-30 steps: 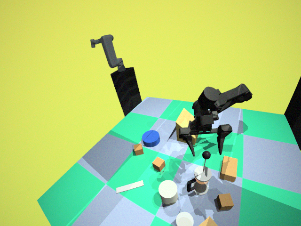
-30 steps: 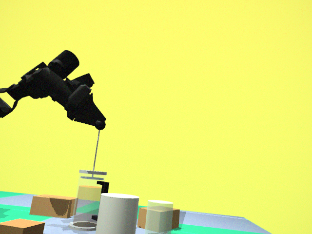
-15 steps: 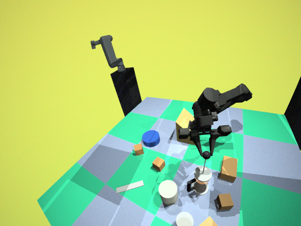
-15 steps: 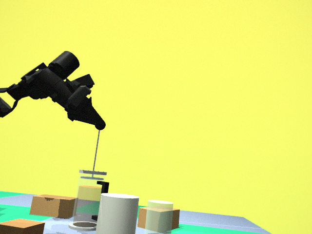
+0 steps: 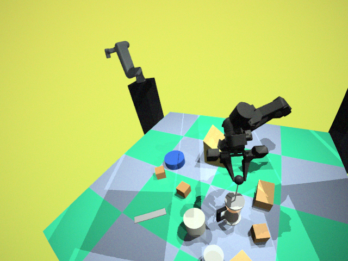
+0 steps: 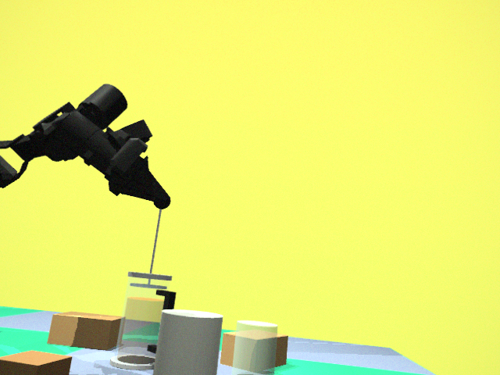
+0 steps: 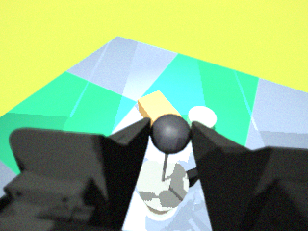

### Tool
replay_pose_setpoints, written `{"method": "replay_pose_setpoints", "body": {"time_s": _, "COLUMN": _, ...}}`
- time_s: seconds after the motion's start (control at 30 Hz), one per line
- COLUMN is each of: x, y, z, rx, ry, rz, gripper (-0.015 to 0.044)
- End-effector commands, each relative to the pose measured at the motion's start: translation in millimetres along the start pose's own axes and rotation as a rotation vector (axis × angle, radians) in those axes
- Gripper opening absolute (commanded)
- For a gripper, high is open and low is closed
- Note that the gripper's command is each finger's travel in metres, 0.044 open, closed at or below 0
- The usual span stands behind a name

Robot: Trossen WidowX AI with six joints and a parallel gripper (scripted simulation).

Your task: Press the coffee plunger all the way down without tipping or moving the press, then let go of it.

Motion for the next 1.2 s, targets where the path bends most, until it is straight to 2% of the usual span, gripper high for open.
{"method": "replay_pose_setpoints", "body": {"time_s": 0.0, "x": -9.2, "y": 6.1, "z": -4.4, "rx": -0.004, "ry": 0.011, "rz": 0.013, "gripper": 0.0118}}
{"method": "replay_pose_setpoints", "body": {"time_s": 1.17, "x": -53.5, "y": 41.0, "z": -16.9, "rx": -0.006, "ry": 0.009, "rz": 0.015, "gripper": 0.0118}}
Point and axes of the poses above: the point midway between the two fingers, 35 mm back from their tips, its own y axis out along the fingers, its own z axis across the jaws, x = y × z, the point moved 3 cm from there along -y, back along the fingers, and after that the axes turned 11 degrees about y, right-handed, at the moved point
